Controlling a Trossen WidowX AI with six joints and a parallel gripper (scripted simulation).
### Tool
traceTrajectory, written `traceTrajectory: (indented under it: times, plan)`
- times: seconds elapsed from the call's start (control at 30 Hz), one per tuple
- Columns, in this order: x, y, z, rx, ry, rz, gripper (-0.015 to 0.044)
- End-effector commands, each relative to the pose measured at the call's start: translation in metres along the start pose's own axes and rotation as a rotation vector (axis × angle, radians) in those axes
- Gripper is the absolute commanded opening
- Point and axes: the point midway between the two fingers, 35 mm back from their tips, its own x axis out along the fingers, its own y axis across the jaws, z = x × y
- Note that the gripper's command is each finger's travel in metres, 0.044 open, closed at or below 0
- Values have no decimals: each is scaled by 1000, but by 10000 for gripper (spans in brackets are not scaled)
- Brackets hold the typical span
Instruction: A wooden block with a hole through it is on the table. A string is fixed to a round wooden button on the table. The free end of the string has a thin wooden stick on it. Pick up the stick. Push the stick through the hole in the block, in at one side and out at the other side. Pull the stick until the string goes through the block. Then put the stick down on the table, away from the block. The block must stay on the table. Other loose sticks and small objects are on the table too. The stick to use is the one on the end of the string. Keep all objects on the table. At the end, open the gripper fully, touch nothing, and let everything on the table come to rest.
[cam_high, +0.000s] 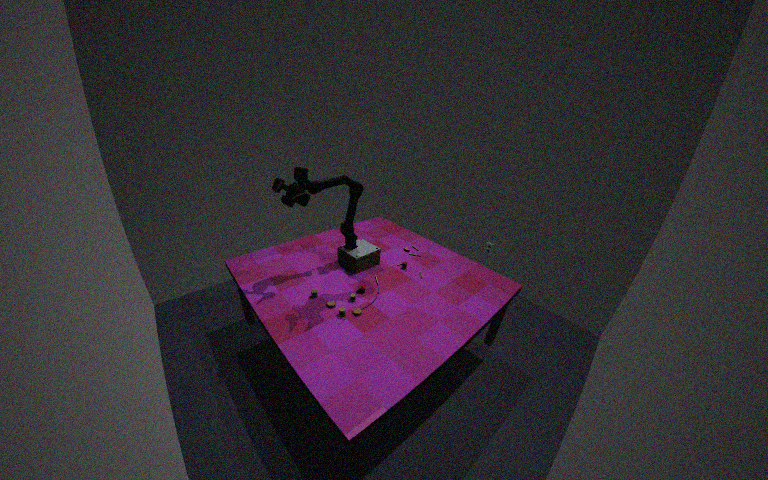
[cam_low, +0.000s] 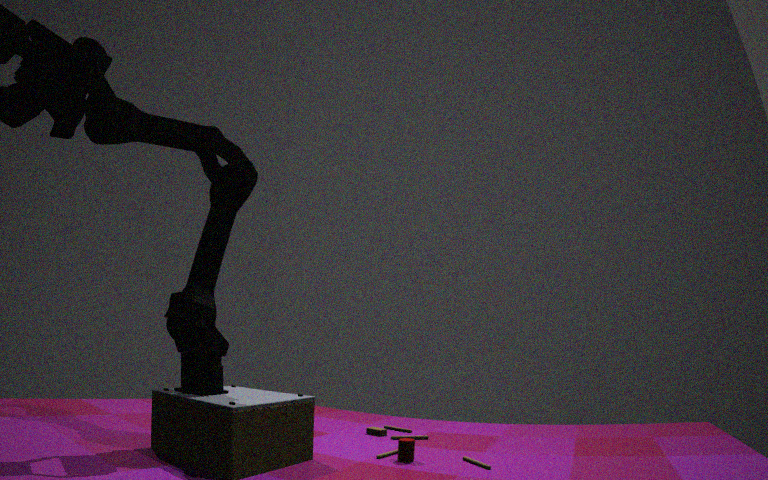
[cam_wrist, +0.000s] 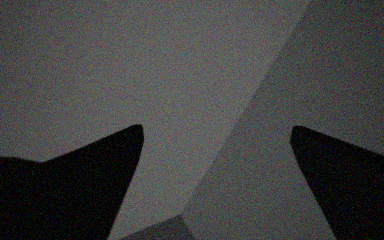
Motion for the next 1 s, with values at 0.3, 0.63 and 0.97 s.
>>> traceTrajectory:
  times: [0.3,0.63,0.97]
  plan:
    - [53,-52,49,-438,-102,-125,440]
    - [92,-130,93,-919,-133,-362,440]
    - [108,-211,125,-1385,-34,-655,440]
